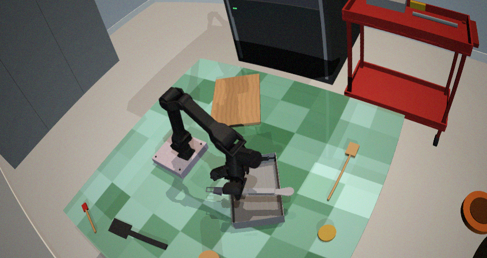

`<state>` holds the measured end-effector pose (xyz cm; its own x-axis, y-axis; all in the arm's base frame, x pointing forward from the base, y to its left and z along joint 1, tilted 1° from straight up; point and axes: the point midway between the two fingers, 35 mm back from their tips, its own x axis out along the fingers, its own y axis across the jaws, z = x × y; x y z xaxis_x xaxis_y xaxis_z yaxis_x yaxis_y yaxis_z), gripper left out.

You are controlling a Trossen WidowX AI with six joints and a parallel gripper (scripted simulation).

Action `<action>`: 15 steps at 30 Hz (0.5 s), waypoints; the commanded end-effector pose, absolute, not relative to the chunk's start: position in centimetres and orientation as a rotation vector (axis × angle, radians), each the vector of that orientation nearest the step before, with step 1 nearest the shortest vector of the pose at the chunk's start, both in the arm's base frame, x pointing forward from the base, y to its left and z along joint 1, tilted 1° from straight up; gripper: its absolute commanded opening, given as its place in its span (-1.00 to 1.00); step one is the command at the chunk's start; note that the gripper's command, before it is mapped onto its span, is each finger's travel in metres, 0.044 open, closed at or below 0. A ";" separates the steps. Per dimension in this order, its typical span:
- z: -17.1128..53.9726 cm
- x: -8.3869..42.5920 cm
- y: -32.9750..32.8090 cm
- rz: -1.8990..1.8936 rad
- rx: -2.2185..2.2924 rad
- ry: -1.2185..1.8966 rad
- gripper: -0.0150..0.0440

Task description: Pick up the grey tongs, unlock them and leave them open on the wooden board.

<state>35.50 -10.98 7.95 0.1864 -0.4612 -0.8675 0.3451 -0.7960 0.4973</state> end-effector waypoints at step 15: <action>10.6 35.7 -11.1 -1.679 1.856 -0.040 -1.00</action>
